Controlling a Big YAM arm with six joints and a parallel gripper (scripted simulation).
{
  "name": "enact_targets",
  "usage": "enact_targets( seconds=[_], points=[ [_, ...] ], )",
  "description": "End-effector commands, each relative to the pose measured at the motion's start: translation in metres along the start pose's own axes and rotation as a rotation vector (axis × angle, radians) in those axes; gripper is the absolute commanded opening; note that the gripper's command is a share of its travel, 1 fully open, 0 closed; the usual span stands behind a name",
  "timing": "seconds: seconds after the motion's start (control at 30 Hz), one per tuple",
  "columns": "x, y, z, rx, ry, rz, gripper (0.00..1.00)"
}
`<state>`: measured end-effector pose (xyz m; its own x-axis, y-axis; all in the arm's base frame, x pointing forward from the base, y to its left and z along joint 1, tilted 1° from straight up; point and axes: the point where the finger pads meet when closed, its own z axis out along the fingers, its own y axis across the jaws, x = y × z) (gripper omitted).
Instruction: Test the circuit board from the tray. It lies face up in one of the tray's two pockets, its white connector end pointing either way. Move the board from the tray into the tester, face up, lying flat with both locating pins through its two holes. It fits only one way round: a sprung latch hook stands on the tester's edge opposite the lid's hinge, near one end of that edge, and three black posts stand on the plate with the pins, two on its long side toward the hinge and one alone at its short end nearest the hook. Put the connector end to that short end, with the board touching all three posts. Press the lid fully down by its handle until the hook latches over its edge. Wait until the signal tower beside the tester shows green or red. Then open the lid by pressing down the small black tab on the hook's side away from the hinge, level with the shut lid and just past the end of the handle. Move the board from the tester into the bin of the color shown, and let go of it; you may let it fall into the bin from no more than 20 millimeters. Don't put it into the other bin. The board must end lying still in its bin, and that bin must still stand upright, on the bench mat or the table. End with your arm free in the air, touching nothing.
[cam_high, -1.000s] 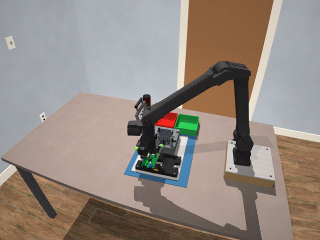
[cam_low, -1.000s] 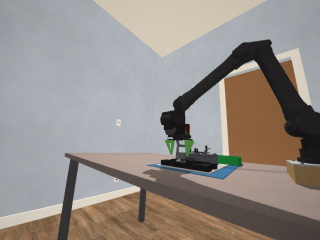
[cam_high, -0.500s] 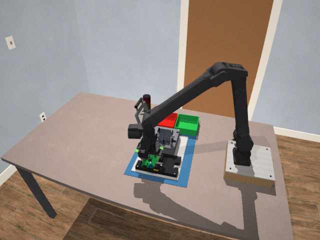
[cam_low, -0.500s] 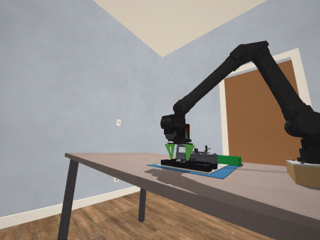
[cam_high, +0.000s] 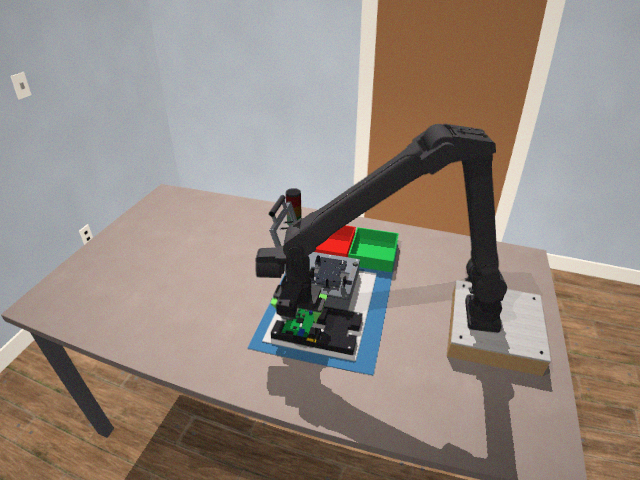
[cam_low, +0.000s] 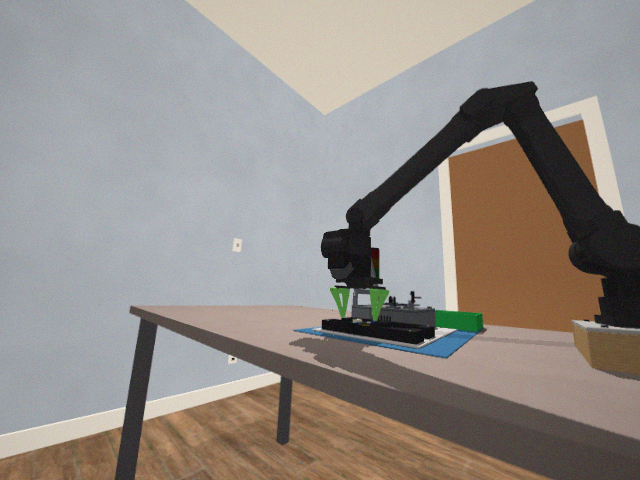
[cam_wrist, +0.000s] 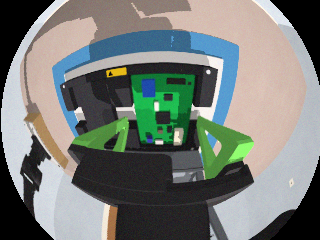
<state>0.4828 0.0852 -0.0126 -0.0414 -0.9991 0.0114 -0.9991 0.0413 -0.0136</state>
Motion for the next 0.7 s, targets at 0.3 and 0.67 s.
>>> enact_targets(
  seconds=[0.3,0.67],
  points=[
    [0.005,-0.007,0.002,0.014,-0.002,0.004,0.92],
    [0.003,-0.015,-0.003,0.027,-0.005,0.005,0.92]
  ],
)
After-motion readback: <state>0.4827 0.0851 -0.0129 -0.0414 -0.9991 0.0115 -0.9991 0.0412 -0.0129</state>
